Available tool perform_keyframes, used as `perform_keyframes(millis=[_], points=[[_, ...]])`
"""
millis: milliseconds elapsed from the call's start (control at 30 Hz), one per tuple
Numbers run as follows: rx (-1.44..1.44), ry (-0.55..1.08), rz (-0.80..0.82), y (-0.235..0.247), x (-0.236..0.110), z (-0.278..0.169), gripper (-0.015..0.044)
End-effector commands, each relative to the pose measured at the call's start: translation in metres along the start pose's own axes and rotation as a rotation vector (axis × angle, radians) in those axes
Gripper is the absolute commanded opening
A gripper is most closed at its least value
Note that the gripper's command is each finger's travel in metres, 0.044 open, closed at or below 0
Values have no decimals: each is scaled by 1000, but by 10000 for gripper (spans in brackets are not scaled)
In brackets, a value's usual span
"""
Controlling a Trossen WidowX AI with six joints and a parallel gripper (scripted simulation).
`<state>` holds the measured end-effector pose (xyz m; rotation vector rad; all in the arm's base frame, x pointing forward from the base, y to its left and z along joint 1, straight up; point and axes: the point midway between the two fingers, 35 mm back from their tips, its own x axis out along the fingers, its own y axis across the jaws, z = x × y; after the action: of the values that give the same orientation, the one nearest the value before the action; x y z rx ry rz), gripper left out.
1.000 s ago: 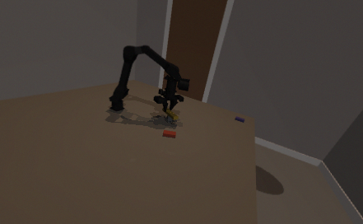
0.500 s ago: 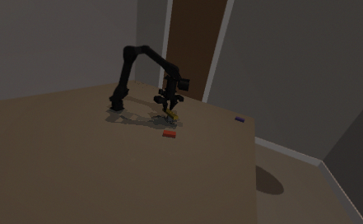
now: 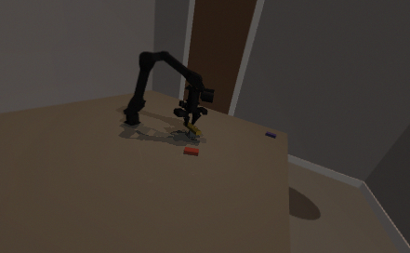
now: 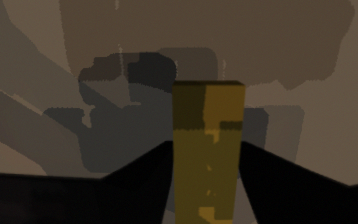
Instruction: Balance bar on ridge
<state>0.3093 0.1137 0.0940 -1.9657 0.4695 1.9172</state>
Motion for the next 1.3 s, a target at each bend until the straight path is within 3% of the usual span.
perform_keyframes(millis=[0,600,933,1067,1267], points=[[0,0,0,0,0,0,172],[0,0,0,0,0,0,185],[0,0,0,0,0,0,440],[0,0,0,-1,-8,-1,440],[0,0,0,-2,-82,-2,440]])
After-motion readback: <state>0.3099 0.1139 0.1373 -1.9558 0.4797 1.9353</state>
